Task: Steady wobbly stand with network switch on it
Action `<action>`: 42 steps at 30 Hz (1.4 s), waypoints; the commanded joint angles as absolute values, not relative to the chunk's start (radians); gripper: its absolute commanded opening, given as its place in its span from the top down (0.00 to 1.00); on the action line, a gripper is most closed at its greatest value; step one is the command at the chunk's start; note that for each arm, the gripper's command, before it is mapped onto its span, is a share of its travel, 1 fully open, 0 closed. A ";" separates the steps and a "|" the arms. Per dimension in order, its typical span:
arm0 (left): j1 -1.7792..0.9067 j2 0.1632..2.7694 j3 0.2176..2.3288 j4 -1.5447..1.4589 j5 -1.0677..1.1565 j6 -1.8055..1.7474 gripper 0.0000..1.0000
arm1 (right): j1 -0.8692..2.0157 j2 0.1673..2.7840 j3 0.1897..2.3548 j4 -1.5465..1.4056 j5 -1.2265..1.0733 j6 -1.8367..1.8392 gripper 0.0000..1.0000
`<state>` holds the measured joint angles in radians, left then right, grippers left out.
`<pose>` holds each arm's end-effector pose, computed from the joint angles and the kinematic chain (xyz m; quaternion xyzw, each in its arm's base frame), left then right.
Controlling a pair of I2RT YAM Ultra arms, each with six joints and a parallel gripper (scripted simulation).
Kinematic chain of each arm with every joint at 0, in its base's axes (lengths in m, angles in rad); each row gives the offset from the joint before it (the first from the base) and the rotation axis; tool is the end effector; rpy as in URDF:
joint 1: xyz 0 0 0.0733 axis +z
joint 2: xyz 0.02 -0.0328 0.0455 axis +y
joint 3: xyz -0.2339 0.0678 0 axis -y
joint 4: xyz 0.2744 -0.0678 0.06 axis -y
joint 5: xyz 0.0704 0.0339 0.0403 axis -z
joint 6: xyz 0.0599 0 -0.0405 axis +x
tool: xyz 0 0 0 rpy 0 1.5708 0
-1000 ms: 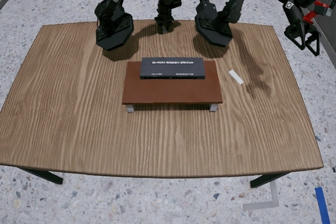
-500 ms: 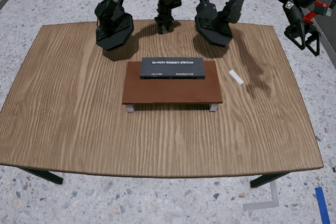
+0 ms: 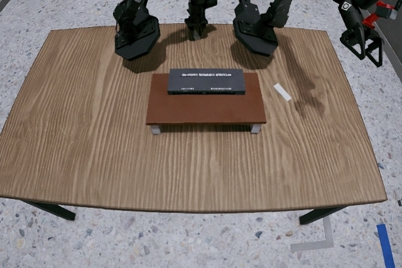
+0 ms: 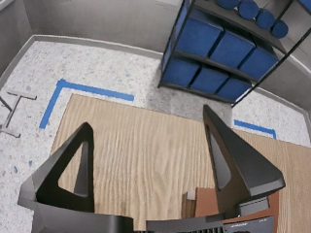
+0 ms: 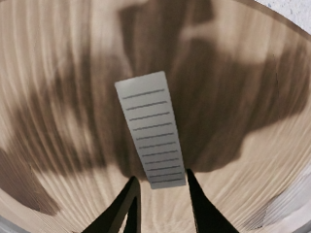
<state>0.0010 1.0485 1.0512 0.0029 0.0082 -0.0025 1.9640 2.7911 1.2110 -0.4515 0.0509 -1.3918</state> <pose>0.3078 0.0009 0.3828 0.0017 0.7051 -0.0034 0.7091 -0.0898 0.2215 -0.1924 0.9671 0.1098 0.0882 0.2120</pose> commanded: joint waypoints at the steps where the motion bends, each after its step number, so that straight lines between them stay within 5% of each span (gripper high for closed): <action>1: -0.013 1.025 1.052 -0.011 0.011 0.004 0.00 | 1.980 2.716 1.253 -0.523 0.036 -1.382 0.60; 42: -0.013 1.025 1.052 -0.011 0.011 0.004 0.00 | 1.967 2.637 1.263 -0.572 0.033 -1.378 0.57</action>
